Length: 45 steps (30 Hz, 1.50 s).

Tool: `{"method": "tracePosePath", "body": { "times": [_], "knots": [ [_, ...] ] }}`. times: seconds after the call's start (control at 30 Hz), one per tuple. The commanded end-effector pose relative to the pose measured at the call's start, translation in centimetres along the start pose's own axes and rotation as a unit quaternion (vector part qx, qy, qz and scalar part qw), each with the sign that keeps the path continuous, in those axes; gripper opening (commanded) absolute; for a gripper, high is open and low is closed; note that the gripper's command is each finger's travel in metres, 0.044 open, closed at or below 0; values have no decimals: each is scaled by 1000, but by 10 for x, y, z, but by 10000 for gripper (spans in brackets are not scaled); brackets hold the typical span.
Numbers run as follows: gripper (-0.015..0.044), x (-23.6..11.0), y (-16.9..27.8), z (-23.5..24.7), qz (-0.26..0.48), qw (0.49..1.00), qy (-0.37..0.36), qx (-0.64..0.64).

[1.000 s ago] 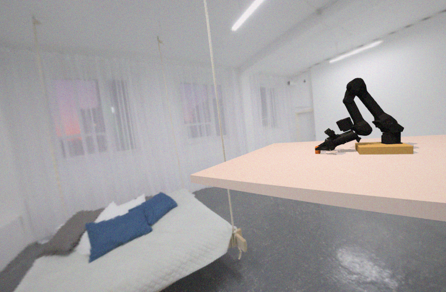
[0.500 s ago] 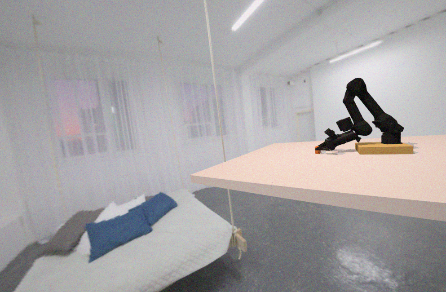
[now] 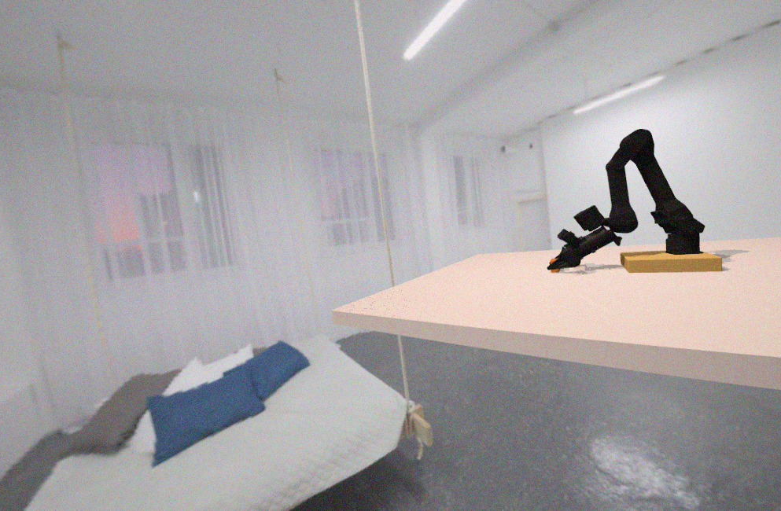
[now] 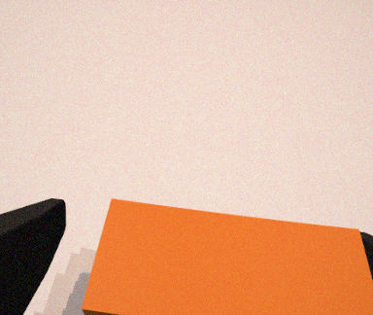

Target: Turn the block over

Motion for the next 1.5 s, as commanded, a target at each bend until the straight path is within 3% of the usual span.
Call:
{"method": "tracePosePath", "body": {
  "times": [0.0,0.27,0.43,0.97,1.47],
  "knots": [
    [440,-9,-43,-8,92,995,-24,7],
    [440,-41,-81,-20,137,990,-38,17],
    [440,-60,-79,-24,195,980,-45,12],
    [440,-60,-80,-24,200,979,-45,12],
    [440,-15,-151,-38,430,898,-96,5]
  ]
}}
Point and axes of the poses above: the point midway between the two fingers, 35 mm back from their tips, its own x axis out along the fingers, its own z axis across the jaws, y = z × x, the point moved 8 cm from there along -x, back along the fingers, and after that the axes turned 12 degrees about -x, right-handed, at the moved point
